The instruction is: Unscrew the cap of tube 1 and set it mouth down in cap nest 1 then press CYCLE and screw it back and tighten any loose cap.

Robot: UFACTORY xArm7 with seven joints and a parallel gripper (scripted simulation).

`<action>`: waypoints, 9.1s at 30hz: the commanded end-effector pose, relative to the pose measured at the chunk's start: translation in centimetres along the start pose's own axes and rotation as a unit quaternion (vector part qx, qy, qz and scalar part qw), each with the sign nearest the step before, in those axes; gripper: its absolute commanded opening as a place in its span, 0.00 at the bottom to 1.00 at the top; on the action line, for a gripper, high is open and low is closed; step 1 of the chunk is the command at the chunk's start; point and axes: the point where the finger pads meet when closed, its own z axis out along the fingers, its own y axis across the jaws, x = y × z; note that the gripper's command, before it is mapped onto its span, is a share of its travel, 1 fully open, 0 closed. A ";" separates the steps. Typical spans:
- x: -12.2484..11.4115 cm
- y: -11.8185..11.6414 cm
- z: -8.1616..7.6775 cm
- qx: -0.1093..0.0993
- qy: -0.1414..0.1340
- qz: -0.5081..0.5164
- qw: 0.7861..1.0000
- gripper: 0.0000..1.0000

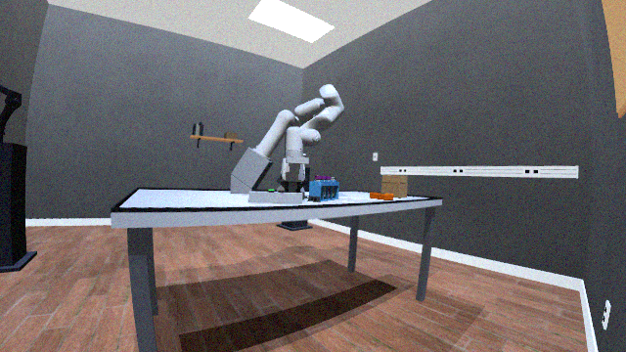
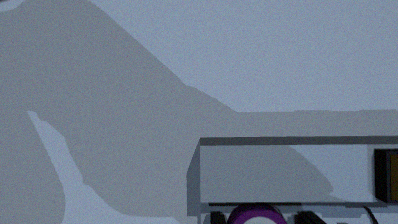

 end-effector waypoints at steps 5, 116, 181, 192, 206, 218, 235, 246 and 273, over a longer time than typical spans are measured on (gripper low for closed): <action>0.1 0.1 0.2 0.000 0.002 0.000 1.000 0.46; -18.2 -25.2 -13.5 0.001 0.001 0.109 0.994 0.00; -18.6 -25.6 -10.0 0.001 0.001 0.109 0.994 0.00; -18.6 -25.6 -10.0 0.001 0.001 0.109 0.994 0.46; -18.6 -25.6 -10.0 0.001 0.001 0.109 0.994 0.46; -18.6 -25.6 -9.5 0.001 0.001 0.206 0.979 0.46; -18.6 -25.6 -9.3 0.001 0.001 0.206 0.979 0.00; -18.6 -25.6 -9.2 0.001 0.001 0.238 0.971 0.00; -18.6 -25.6 -9.1 0.002 0.000 0.564 0.825 0.00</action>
